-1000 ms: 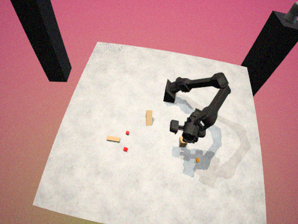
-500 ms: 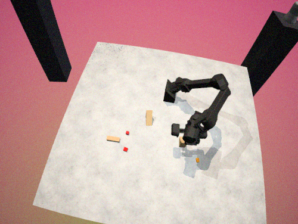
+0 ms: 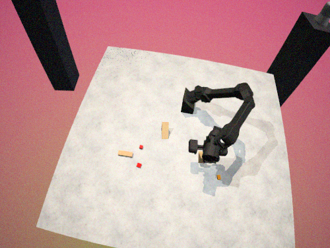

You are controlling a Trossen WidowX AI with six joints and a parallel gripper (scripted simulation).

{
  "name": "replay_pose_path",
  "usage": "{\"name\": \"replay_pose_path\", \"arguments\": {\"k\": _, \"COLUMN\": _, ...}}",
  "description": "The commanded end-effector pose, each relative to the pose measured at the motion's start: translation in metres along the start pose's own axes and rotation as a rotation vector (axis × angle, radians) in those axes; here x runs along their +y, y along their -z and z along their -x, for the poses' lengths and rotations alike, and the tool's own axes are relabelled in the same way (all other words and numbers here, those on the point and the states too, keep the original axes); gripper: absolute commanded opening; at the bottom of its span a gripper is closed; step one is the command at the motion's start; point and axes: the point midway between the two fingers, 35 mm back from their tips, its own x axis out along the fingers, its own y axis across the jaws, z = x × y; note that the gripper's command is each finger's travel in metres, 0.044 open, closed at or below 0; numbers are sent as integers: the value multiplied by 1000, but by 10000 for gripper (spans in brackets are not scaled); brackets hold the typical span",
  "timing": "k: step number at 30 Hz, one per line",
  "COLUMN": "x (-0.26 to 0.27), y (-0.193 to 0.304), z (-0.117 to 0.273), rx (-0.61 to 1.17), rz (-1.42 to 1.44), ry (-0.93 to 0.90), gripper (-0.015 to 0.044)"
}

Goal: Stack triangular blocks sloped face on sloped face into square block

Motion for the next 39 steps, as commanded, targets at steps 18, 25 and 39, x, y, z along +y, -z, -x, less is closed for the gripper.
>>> {"name": "replay_pose_path", "arguments": {"k": 18, "x": 1, "y": 2, "z": -36, "rx": 1, "rz": -8, "ry": -7, "gripper": 440}}
{"name": "replay_pose_path", "arguments": {"k": 25, "x": 2, "y": 3, "z": -47, "rx": 1, "rz": -8, "ry": -9, "gripper": 440}}
{"name": "replay_pose_path", "arguments": {"k": 39, "x": 4, "y": 6, "z": -69, "rx": 0, "rz": -8, "ry": -14, "gripper": 440}}
